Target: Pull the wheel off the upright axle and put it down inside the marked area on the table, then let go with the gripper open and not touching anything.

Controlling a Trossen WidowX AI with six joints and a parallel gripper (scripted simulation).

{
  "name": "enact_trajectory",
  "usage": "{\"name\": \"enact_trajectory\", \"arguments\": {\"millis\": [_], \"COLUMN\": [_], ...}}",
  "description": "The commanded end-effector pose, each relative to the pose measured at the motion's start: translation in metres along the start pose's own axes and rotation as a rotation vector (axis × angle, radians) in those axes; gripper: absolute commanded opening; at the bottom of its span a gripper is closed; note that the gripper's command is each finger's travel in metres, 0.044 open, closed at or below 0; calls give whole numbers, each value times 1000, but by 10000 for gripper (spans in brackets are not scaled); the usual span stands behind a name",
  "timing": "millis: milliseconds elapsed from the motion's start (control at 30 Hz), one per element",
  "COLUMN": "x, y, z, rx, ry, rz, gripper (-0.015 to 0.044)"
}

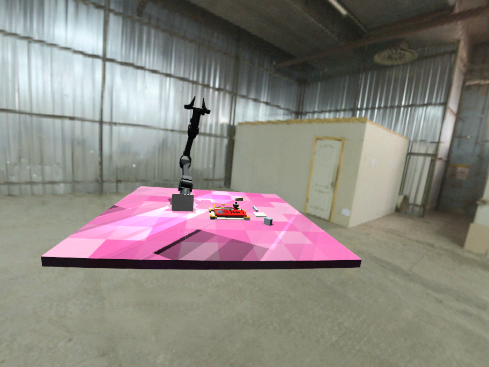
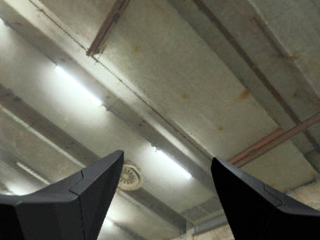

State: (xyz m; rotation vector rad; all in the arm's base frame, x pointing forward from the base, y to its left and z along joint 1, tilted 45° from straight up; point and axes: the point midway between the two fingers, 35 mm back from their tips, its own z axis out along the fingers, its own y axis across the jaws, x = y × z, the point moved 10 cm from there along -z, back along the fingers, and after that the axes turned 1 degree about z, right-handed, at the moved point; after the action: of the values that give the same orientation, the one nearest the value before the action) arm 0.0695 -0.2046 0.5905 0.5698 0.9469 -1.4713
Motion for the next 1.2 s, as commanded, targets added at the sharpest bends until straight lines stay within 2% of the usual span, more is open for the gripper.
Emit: {"name": "enact_trajectory", "arguments": {"millis": [0, 633, 967, 1167], "x": [15, 76, 106, 129], "y": [20, 113, 155, 191], "z": [8, 22, 14, 3], "rx": [-87, -442, -536, -654], "ry": [43, 303, 413, 558], "rz": [34, 229, 271, 322], "gripper": [300, 300, 300, 300]}}
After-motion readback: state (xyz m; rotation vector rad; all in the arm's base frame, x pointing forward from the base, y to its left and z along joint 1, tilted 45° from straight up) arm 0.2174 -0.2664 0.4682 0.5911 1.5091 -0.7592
